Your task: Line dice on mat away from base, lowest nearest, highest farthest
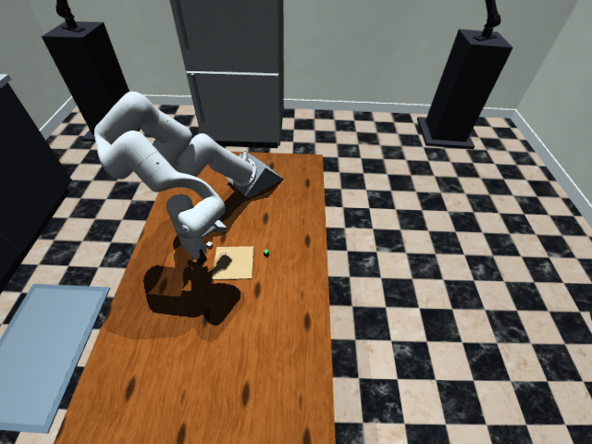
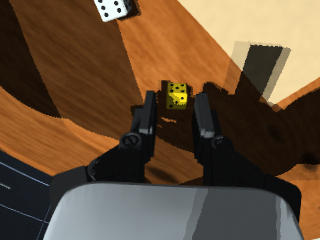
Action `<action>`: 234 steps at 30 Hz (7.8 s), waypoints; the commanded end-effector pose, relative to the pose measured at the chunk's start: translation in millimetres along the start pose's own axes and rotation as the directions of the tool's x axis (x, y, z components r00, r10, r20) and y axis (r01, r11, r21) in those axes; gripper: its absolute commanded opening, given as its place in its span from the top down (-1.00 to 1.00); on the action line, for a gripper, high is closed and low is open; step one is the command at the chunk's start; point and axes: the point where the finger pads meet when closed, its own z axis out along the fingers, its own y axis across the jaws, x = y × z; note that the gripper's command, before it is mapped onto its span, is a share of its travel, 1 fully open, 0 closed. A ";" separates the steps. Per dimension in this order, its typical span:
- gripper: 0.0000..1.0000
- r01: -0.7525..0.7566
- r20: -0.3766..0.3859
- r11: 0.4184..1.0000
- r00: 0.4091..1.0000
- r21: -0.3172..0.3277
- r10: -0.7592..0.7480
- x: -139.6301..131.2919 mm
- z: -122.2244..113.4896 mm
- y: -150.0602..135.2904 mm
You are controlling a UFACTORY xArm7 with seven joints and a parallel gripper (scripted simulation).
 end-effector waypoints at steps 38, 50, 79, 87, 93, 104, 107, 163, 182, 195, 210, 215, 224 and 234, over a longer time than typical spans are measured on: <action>0.38 0.000 0.001 1.000 1.000 -0.002 0.000 -0.4 -0.6 1.1; 0.38 0.000 0.001 1.000 1.000 -0.002 0.000 -0.7 -0.6 1.9; 0.38 0.000 0.001 1.000 1.000 -0.002 0.000 -0.7 -0.6 1.9; 0.38 0.000 0.001 1.000 1.000 -0.002 0.000 -0.7 -0.6 1.9; 0.38 0.000 0.001 1.000 1.000 -0.002 0.000 -0.7 1.8 2.0; 0.38 0.000 0.001 1.000 1.000 -0.002 0.000 -0.7 11.8 2.0; 0.38 0.000 0.001 1.000 1.000 -0.002 0.000 -0.7 15.2 2.0; 0.78 0.000 0.001 1.000 1.000 -0.002 0.000 -0.7 19.4 2.0; 0.78 0.000 0.001 1.000 1.000 -0.002 0.000 -0.7 19.4 2.0; 0.78 0.000 0.001 1.000 1.000 -0.002 0.000 -0.7 -1.8 1.9; 0.78 0.000 0.001 1.000 1.000 -0.002 0.000 -0.6 -79.0 1.8; 0.78 0.000 0.001 1.000 1.000 -0.002 0.000 -0.6 -80.6 1.8; 0.78 0.164 -0.001 0.986 0.986 -0.004 -0.164 24.9 -81.4 16.8; 0.78 0.456 -0.002 0.890 0.890 -0.005 -0.456 74.1 -83.2 37.3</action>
